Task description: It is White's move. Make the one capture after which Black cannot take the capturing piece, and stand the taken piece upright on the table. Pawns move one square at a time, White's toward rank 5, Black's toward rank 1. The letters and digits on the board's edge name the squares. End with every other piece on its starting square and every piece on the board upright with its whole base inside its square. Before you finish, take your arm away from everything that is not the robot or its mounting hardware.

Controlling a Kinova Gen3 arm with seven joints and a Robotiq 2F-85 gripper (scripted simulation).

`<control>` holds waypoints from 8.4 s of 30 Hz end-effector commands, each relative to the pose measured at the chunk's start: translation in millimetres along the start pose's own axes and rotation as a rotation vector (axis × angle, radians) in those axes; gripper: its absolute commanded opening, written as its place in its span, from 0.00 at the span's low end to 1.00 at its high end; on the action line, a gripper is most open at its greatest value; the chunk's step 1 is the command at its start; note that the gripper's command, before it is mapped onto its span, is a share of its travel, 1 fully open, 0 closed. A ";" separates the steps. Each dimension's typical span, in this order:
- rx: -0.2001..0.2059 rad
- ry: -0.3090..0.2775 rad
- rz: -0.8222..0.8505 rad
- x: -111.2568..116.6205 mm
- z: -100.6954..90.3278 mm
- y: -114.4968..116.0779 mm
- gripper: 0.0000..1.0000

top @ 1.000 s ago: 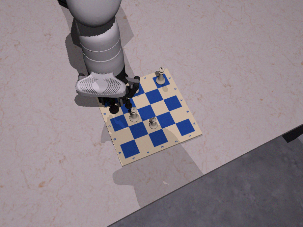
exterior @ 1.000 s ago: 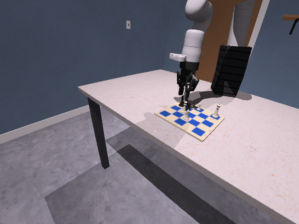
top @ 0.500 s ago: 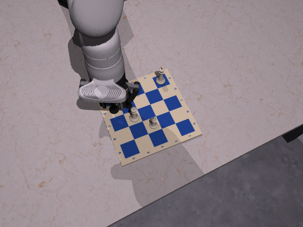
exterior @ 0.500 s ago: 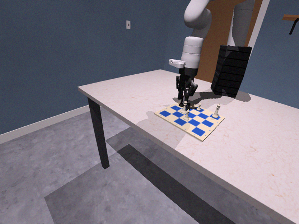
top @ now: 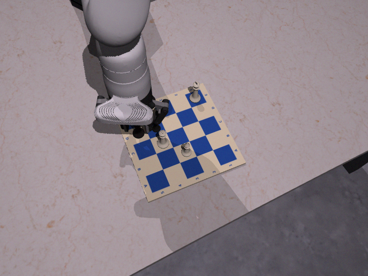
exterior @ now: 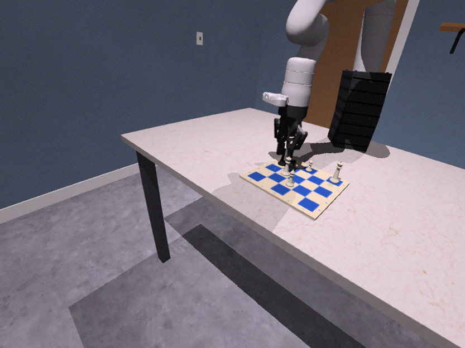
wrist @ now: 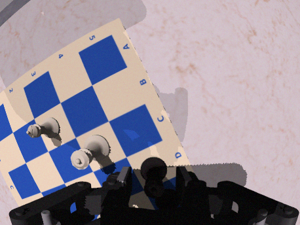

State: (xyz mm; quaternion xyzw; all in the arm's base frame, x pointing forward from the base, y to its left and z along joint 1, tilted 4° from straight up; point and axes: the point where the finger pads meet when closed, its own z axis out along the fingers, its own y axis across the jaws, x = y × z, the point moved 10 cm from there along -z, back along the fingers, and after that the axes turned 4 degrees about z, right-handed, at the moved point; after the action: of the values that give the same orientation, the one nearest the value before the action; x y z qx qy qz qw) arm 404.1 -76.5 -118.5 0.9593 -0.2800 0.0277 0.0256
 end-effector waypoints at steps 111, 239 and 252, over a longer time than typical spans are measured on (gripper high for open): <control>0.013 -0.007 0.044 -23.5 -97.7 -15.7 0.00; 0.001 0.001 0.269 -141.3 1.5 -50.3 0.00; 0.001 0.001 0.269 -141.3 1.5 -50.3 0.00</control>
State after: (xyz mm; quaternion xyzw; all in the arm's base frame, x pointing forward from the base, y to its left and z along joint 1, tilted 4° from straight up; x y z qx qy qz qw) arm 311.9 41.4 -131.7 0.9131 -0.4059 0.0312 0.0218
